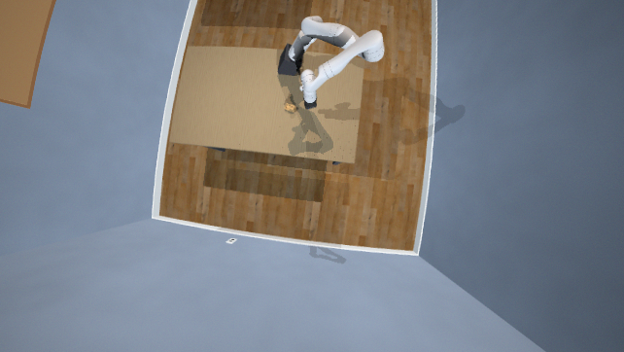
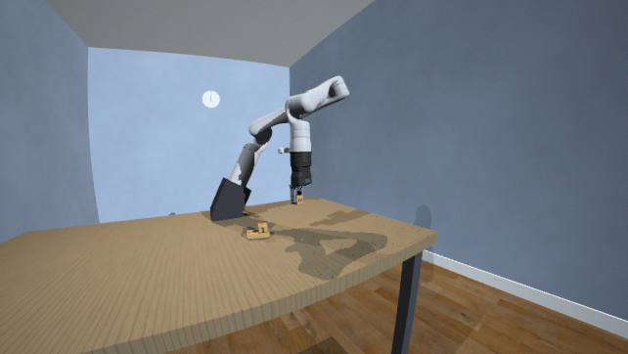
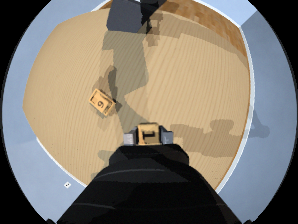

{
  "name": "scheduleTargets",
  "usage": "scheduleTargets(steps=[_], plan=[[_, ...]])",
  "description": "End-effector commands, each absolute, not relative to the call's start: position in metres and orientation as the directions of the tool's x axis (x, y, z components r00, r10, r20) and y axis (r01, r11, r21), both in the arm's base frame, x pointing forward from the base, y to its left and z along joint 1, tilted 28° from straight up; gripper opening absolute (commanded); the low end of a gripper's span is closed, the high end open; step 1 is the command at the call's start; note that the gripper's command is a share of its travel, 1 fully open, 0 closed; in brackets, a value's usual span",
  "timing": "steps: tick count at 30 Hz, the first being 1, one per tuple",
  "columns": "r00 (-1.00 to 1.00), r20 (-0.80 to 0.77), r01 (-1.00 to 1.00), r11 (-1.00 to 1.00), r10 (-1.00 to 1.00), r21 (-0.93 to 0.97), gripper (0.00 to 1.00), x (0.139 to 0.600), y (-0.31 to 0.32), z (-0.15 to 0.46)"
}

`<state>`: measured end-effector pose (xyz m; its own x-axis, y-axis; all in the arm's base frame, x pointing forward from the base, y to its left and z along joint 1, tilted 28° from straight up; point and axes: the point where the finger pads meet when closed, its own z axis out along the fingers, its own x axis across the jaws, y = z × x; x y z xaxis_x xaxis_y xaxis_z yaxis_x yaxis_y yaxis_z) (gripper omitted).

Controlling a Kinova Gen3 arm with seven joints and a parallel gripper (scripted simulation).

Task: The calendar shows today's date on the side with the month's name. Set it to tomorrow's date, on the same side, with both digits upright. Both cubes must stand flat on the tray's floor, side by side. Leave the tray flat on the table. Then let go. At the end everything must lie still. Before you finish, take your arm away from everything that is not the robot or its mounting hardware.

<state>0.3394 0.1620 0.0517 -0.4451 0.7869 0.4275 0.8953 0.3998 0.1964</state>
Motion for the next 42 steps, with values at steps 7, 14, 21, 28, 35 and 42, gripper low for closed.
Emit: scheduleTargets(steps=[7, 14, 21, 28, 35, 42], plan=[[-0.447, 0.428, 0.894, 0.401, 0.786, 0.199, 0.60, 0.340, 0.163, 0.053], [-0.447, 0.428, 0.894, 0.401, 0.786, 0.199, 0.60, 0.340, 0.163, 0.053], [-0.447, 0.427, 0.894, 0.401, 0.786, 0.198, 0.60, 0.340, 0.167, 0.046], [-0.447, 0.427, 0.894, 0.401, 0.786, 0.198, 0.60, 0.340, 0.175, 0.032], [-0.447, 0.427, 0.894, 0.401, 0.786, 0.198, 0.60, 0.339, 0.191, 0.003], [-0.447, 0.427, 0.894, 0.401, 0.786, 0.198, 0.60, 0.339, 0.201, -0.016]])
